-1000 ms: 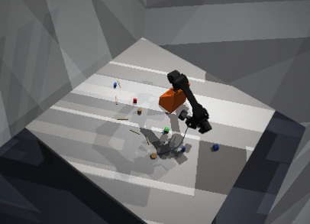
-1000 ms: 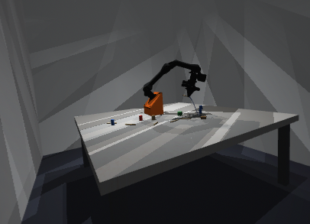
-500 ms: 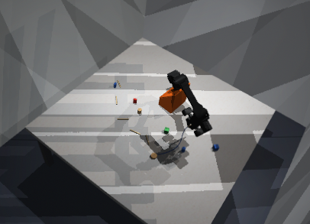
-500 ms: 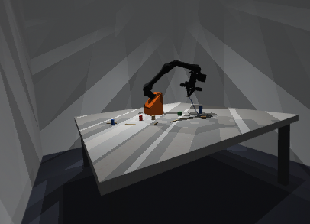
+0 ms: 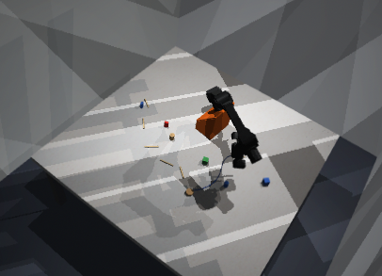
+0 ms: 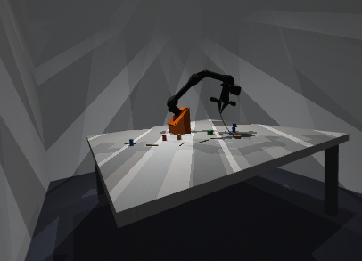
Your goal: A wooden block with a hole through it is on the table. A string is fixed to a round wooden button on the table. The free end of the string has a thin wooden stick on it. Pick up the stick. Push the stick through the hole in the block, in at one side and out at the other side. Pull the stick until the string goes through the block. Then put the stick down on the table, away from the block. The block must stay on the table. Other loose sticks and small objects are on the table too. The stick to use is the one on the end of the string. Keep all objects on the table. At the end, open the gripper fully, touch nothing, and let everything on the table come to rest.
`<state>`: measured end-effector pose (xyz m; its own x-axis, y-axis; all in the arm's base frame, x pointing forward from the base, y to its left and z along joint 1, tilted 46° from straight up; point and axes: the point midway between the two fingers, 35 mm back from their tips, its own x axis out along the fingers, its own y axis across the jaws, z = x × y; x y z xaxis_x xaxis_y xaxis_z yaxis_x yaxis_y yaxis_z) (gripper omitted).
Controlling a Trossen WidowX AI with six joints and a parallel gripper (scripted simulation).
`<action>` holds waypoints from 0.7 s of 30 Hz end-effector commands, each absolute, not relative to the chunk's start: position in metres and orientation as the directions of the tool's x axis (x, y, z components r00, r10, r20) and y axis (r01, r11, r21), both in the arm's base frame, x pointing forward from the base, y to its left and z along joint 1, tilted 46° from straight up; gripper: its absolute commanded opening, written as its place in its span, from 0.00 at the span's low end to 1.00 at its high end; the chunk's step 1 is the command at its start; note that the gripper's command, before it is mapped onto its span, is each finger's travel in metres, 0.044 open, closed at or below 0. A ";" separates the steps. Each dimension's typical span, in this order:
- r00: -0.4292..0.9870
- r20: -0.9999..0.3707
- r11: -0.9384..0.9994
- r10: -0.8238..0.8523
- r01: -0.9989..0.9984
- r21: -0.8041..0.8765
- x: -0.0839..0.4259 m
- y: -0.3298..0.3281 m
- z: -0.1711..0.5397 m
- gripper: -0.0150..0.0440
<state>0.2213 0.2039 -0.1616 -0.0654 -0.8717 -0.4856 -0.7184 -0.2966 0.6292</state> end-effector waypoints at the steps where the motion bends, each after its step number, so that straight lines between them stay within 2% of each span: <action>1: -0.058 -0.486 -0.234 -0.872 -0.822 0.519 0.222 0.204 -0.162 0.25; 11: -0.051 -0.485 -0.080 -0.873 -0.966 0.246 0.222 0.205 -0.163 0.25; 21: -0.044 -0.484 0.081 -0.874 -0.995 -0.057 0.222 0.205 -0.163 0.25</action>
<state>0.2214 0.2051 -0.1625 -0.0503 -0.8740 -0.4833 -0.9980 0.0249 0.0588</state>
